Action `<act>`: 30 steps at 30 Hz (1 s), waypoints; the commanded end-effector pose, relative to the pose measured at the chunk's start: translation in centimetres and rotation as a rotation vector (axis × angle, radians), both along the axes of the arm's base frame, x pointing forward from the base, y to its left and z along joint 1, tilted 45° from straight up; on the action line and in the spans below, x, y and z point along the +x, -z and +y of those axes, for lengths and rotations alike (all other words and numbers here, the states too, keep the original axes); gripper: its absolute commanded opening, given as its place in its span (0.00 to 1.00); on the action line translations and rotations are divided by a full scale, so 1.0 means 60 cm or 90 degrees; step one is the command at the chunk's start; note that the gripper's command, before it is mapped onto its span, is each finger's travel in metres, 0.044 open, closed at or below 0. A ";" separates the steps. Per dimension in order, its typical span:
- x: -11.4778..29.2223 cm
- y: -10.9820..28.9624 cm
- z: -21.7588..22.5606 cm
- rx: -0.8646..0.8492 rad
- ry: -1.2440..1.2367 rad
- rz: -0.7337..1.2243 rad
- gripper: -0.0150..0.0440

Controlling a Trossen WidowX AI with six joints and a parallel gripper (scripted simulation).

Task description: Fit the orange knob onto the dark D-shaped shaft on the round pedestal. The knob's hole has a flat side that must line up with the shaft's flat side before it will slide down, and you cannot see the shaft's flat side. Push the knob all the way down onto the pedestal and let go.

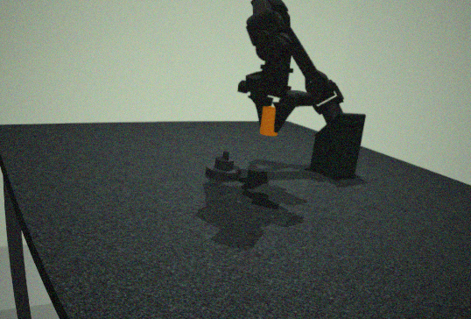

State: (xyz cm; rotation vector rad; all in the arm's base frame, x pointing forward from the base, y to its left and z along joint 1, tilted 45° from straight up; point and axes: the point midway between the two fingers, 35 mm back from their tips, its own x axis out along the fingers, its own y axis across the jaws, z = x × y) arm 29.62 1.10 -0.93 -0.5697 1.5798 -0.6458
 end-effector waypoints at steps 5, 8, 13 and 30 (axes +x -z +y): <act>0.020 -0.014 -0.030 0.003 -0.006 -0.007 0.25; 0.026 -0.018 -0.043 0.003 -0.006 -0.008 0.25; 0.034 -0.026 -0.066 0.002 -0.006 -0.008 0.25; 0.053 -0.054 -0.147 -0.008 -0.004 -0.008 0.25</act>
